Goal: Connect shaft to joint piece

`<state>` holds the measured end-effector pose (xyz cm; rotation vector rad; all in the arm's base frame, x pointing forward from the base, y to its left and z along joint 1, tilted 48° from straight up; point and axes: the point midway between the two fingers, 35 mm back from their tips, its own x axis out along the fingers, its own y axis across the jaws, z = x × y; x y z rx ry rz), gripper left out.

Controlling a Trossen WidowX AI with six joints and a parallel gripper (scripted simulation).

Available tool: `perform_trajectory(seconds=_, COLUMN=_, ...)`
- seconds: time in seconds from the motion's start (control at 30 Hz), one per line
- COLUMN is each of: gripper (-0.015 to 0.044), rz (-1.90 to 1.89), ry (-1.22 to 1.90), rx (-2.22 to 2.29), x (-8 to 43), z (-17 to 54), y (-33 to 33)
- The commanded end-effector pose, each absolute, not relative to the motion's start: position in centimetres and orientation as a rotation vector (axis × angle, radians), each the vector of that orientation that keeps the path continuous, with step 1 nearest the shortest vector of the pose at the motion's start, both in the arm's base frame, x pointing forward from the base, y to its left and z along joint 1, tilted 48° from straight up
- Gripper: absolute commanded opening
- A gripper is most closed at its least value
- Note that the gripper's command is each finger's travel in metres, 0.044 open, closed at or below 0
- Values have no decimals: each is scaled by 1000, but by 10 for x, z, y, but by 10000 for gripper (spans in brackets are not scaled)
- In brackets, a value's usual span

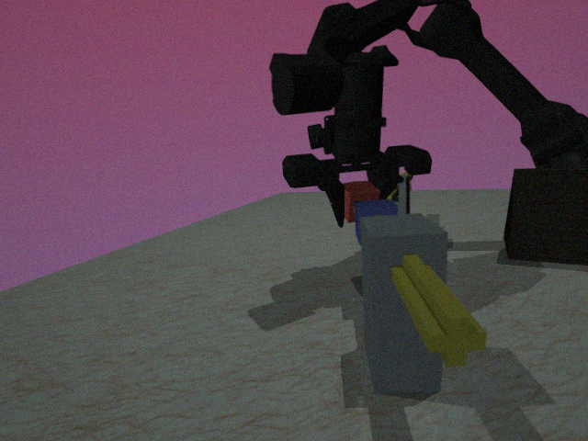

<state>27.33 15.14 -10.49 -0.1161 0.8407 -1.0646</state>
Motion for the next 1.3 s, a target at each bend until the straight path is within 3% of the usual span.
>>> perform_trajectory(seconds=0.0, gripper=182, rz=-1062, ry=839, rx=-121, x=274, z=-105, y=151)
perform_trajectory(seconds=1.23, gripper=182, rz=-1062, ry=839, rx=-121, x=274, z=-105, y=151)
perform_trajectory(seconds=1.27, gripper=156, rz=-1065, ry=841, rx=-116, x=273, z=-105, y=151)
